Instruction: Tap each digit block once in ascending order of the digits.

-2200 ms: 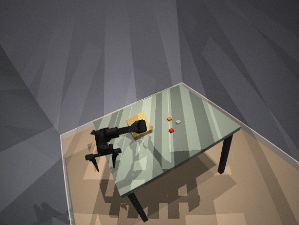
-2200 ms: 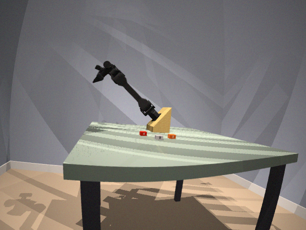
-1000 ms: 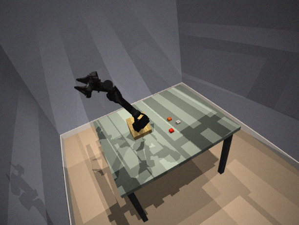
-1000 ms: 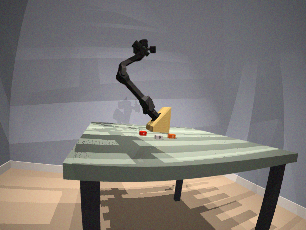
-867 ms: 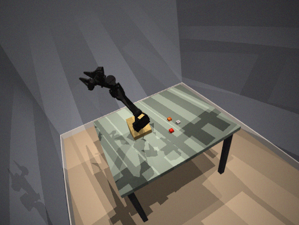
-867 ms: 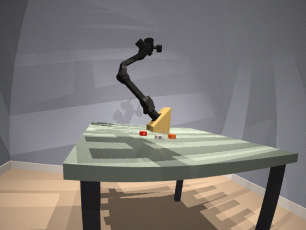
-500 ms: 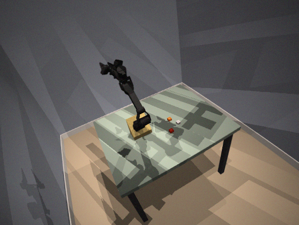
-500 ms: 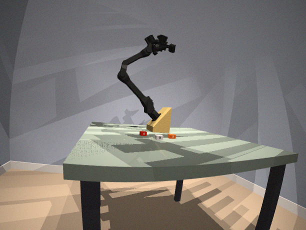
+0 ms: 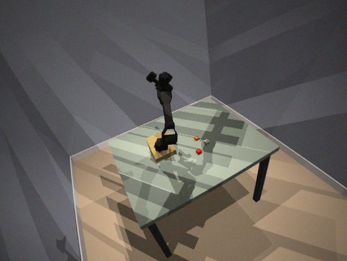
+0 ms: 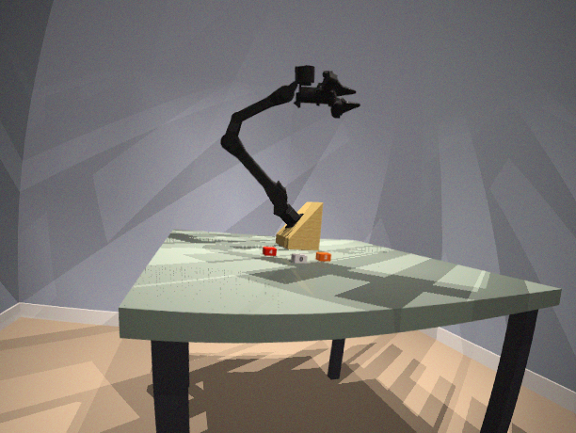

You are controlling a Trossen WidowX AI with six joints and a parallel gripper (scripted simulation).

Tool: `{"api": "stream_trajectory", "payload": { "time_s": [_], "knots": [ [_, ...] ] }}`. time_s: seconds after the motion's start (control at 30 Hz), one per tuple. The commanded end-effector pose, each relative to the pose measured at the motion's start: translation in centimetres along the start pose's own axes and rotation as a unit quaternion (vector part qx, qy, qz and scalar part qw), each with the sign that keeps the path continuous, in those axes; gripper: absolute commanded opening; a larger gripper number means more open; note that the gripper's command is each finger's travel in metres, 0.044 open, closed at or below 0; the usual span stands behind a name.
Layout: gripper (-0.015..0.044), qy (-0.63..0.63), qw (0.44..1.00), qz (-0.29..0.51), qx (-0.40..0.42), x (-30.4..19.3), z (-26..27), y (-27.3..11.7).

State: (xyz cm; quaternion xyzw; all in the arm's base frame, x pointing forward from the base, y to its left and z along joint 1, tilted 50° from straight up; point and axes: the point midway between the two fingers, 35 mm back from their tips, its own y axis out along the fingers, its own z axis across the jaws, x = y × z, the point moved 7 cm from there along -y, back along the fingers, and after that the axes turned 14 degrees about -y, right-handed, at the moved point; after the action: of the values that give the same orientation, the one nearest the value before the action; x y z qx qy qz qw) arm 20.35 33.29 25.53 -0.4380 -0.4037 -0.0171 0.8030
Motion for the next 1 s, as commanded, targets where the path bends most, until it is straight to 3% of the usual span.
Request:
{"api": "stream_trajectory", "payload": {
  "time_s": [0.0,0.27,0.57,0.83,0.97],
  "knots": [
    [0.0400,0.025,0.992,0.036,-0.118,-0.5,-6.1,0.0],
    [0.0400,0.071,0.939,0.126,-0.311,-2.9,-16.3,-2.6],
    [0.0400,0.113,0.821,0.280,-0.484,-7.6,-25.6,-8.9],
    [0.0400,0.136,0.675,0.459,-0.561,-12.8,-30.5,-16.7],
    [0.0400,0.136,0.669,0.466,-0.562,-13.0,-30.6,-17.0]
  ]
}}
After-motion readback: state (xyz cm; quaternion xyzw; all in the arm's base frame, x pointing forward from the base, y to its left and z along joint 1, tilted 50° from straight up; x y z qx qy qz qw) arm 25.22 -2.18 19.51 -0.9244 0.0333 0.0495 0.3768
